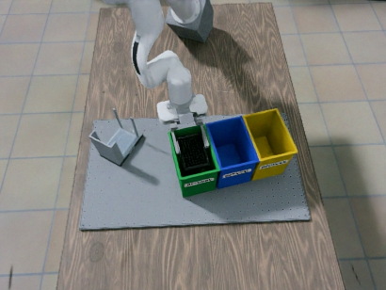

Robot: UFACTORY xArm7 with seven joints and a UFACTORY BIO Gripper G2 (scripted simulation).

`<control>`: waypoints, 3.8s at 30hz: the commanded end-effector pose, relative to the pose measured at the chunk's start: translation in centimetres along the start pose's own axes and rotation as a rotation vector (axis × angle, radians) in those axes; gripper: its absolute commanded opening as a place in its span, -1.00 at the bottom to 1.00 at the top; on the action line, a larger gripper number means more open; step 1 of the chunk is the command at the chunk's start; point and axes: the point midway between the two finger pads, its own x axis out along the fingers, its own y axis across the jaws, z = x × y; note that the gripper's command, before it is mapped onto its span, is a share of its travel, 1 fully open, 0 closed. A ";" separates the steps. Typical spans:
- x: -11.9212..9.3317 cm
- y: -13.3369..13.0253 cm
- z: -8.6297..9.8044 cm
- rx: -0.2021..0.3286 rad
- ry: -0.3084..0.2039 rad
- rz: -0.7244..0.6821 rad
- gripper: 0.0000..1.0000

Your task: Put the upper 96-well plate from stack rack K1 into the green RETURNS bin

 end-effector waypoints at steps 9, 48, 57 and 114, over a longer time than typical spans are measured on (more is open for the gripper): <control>0.1 0.0 0.1 0.000 -0.003 0.000 -0.64; 0.1 0.0 1.4 0.000 -0.003 0.000 -0.64; 0.1 0.0 2.6 0.000 -0.003 0.000 -0.64; -12.4 2.8 10.6 0.000 -0.002 -0.205 -0.64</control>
